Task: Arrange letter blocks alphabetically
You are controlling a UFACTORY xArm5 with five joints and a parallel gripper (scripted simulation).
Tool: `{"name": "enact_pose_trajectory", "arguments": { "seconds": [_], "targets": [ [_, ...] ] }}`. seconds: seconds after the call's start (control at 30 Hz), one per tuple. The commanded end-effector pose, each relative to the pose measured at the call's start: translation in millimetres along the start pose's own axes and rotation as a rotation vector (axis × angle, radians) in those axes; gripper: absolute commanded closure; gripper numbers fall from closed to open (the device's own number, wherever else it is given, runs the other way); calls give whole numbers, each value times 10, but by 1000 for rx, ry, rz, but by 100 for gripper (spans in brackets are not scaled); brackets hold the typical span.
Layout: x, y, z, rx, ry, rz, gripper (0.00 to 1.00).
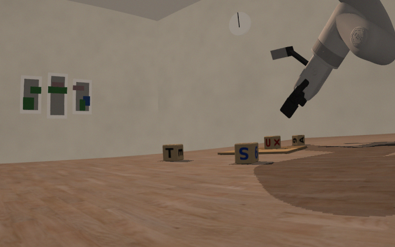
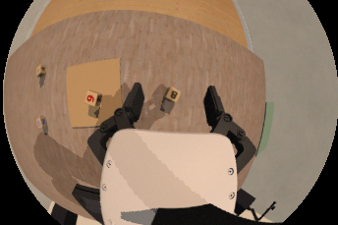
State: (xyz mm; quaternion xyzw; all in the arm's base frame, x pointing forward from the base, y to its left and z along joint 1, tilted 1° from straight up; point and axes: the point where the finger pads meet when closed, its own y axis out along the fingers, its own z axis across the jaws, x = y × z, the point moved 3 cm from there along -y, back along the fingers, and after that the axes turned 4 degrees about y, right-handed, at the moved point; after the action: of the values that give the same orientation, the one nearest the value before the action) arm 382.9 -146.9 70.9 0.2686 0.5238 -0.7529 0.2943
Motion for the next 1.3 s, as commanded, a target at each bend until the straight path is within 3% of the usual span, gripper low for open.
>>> {"name": "enact_pose_trajectory", "arguments": {
  "seconds": [0.0, 0.93, 1.27],
  "targets": [
    [-8, -1, 3, 1, 0, 2, 0],
    [-46, 47, -18, -13, 6, -14, 0],
    [-321, 266, -164, -95, 38, -123, 0]
  ]
}}
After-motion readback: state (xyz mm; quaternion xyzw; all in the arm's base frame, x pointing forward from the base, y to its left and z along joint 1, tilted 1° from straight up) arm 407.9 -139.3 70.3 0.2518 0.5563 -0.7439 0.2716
